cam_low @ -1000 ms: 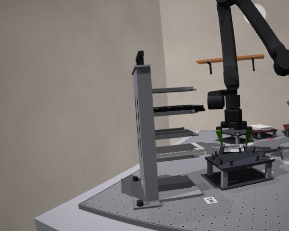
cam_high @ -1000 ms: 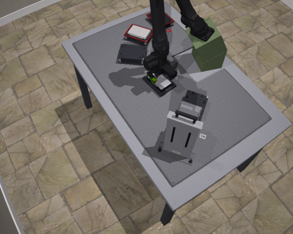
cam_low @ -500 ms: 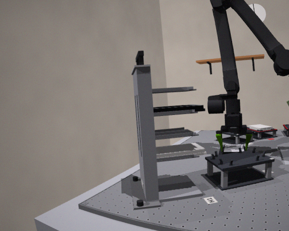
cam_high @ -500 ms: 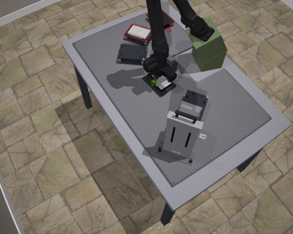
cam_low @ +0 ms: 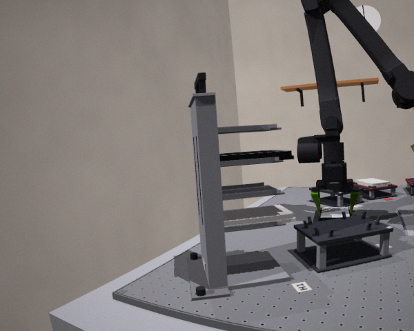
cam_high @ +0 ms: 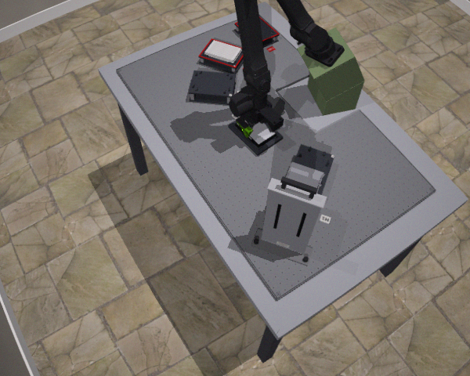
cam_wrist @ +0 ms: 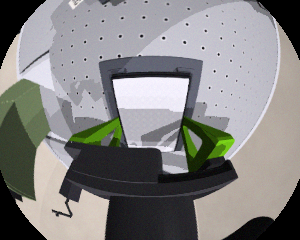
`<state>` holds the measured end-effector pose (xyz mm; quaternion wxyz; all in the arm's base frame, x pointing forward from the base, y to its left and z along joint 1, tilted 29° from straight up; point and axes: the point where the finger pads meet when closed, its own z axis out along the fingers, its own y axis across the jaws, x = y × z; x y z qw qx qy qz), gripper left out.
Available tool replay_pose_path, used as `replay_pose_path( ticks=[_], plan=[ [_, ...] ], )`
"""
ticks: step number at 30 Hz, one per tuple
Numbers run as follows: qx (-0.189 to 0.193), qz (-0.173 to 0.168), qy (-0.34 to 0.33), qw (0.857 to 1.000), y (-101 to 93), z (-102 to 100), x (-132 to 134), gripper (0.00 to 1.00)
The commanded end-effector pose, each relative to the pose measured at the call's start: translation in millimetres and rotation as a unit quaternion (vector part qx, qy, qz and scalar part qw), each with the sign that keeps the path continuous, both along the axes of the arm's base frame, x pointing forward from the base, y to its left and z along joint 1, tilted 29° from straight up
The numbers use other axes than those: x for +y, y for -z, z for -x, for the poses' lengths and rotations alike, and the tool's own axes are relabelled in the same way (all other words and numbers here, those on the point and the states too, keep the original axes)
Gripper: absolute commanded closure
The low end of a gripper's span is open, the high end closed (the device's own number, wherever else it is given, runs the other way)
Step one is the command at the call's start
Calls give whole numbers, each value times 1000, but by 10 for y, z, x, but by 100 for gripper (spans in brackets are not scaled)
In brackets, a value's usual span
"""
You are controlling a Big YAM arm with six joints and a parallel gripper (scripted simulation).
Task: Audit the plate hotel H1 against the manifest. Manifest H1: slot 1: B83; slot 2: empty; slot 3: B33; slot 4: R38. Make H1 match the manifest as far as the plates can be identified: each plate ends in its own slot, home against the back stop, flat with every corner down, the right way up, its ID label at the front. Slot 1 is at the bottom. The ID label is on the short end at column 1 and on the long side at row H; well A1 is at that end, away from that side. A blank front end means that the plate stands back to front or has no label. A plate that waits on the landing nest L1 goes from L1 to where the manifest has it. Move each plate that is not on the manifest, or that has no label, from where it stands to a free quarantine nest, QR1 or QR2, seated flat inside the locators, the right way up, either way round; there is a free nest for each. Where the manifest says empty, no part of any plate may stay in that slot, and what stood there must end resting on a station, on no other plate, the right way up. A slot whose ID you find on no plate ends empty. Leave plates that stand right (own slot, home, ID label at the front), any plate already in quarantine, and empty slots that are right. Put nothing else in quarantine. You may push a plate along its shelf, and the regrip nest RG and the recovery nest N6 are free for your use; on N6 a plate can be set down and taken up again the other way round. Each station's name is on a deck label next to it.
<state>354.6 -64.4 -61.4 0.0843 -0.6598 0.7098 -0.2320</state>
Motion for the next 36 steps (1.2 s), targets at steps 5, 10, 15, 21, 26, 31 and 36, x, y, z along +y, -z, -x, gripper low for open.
replay_pose_path(
  ticks=[5,10,15,21,26,31,36],
  plan=[
    [-4,0,-4,1000,-21,-7,13,14],
    [-2,2,-13,1000,-70,32,48,14],
    [-4,2,-13,1000,-117,23,67,14],
    [-5,0,-8,1000,-159,47,73,14],
    [-5,-1,-3,1000,-200,76,73,14],
    [-6,-1,-4,1000,-247,89,93,14],
    [-6,-1,-3,1000,-272,104,90,14]
  ],
)
